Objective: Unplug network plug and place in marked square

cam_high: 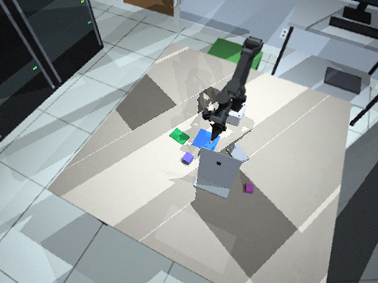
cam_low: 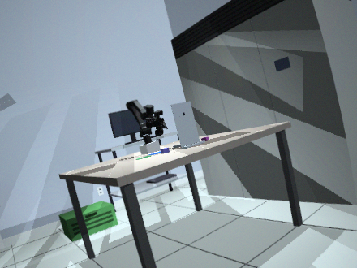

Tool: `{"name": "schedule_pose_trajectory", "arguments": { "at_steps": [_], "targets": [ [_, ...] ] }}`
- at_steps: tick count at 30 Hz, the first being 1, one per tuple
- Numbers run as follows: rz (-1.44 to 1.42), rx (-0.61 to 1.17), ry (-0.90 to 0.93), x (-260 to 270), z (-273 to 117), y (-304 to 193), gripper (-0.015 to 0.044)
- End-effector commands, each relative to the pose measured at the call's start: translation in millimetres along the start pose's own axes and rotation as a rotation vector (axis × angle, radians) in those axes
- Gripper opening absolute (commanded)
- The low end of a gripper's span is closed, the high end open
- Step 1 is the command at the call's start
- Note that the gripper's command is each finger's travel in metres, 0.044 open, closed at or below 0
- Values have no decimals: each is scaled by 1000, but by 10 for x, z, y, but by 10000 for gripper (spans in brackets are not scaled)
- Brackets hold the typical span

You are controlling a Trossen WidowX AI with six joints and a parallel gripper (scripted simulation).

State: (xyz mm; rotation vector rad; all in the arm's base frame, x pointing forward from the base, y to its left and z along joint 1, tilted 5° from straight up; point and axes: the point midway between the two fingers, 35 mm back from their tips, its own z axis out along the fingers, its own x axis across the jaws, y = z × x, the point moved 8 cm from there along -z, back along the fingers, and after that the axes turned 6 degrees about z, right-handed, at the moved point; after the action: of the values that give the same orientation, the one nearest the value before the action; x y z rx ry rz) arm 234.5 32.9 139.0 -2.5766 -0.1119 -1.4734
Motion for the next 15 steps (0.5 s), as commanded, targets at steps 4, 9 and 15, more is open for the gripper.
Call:
{"name": "schedule_pose_trajectory", "arguments": {
  "at_steps": [4,9,15],
  "targets": [
    [49,-111,-129,-159,-44,147,0],
    [73,-193,-235,-293,-96,248,0],
    [109,-289,-362,-452,-185,356,0]
  ]
}}
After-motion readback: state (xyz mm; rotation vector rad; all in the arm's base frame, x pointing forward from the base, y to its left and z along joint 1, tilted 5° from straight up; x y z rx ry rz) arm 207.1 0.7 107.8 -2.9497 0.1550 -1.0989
